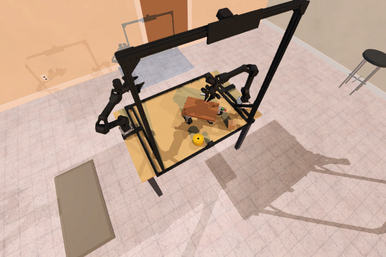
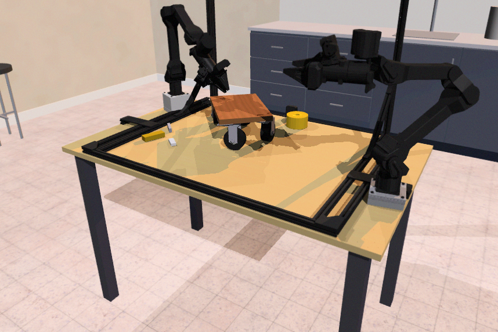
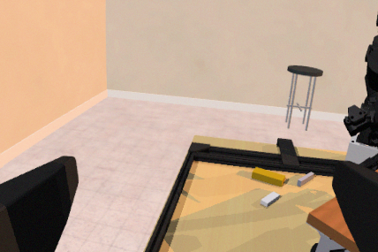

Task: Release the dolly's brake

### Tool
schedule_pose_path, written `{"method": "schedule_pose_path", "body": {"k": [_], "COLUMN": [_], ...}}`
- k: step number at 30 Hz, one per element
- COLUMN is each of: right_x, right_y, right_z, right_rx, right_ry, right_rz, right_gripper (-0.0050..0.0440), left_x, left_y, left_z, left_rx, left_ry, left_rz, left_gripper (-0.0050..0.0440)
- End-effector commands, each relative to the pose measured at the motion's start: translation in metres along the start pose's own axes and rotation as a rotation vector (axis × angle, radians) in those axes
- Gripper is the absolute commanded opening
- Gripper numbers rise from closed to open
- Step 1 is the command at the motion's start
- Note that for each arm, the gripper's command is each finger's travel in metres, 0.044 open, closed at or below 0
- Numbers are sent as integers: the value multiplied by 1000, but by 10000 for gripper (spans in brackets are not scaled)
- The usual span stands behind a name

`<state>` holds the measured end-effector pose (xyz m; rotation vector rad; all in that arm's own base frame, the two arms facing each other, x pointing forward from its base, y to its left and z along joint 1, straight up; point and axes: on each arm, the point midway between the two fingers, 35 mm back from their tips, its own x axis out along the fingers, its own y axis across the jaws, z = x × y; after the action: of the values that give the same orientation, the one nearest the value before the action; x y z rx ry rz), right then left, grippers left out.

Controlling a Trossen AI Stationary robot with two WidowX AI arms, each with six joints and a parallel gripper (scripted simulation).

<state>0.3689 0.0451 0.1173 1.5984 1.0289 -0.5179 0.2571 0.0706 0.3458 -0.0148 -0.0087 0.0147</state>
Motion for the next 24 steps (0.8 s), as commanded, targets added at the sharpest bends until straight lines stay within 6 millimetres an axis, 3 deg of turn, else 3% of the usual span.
{"method": "schedule_pose_path", "body": {"k": [1,5,10,16,24], "right_x": [-2,-3,-14,-33,-35], "right_y": [-9,-42,-83,-127,-131], "right_z": [-10,-31,-51,-58,-58], "right_rx": [-97,-313,-604,-950,-988], "right_ry": [-16,-26,-15,17,22], "right_rz": [-53,-214,-420,-679,-710], "right_gripper": [80,0,0,0,0], "left_x": [-13,-40,-70,-98,-100], "left_y": [1,5,-1,-26,-30], "left_z": [10,18,27,35,36], "left_rx": [2,-9,-24,7,15], "left_ry": [-8,0,7,9,9], "left_rz": [-11,-10,-8,-14,-15], "left_gripper": [440,440,440,440,440]}}
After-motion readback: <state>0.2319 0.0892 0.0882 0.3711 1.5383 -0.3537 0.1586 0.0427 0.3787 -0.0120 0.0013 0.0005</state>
